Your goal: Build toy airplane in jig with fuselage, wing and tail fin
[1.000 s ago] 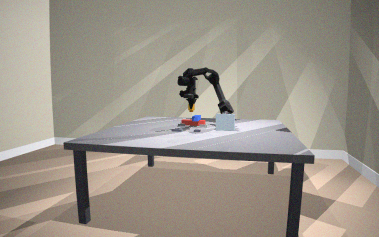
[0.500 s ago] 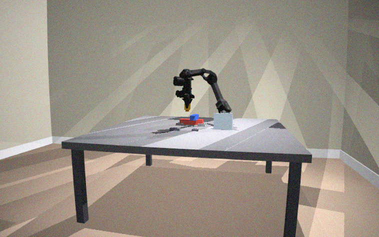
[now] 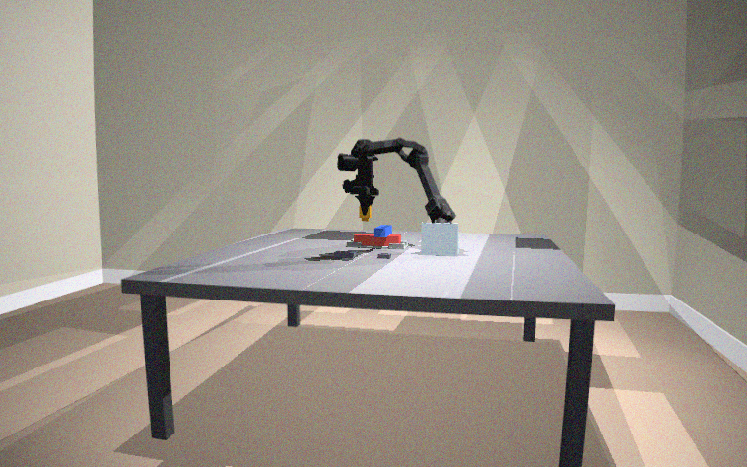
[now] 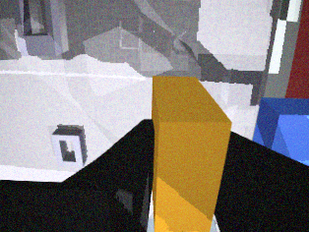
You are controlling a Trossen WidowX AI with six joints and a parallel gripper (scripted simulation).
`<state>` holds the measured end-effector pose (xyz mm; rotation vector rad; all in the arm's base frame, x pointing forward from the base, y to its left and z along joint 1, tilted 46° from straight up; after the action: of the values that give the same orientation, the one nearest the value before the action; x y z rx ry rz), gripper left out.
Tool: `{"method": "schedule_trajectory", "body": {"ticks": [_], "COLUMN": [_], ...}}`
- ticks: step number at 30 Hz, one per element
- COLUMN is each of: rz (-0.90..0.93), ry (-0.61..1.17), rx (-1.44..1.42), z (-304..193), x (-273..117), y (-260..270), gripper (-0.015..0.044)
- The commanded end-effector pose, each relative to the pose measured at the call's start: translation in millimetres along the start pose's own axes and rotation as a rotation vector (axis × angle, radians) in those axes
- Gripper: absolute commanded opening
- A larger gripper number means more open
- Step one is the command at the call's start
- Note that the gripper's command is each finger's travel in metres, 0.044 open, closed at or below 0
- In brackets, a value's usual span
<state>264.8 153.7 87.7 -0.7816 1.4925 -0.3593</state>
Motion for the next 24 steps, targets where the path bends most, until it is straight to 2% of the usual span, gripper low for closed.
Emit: {"method": "schedule_trajectory", "body": {"ticks": [1, 24], "rz": [-0.004, -0.033], "ry": [-0.01, -0.017], "rx": [-0.003, -0.017], "z": [6.2, 21.7], "x": [0.4, 11.0], "y": [-12.8, -78.9], "gripper": [0.0, 0.0]}}
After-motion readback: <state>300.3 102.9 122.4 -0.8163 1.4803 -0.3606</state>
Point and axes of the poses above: the point midway between the two fingers, 35 mm back from their tips, its own x axis out along the fingers, its own y axis across the jaws, z = x × y, the point moved 4 cm from there along -x, back along the fingers, and after that the axes turned 11 degrees about -x, right-handed, at the moved point
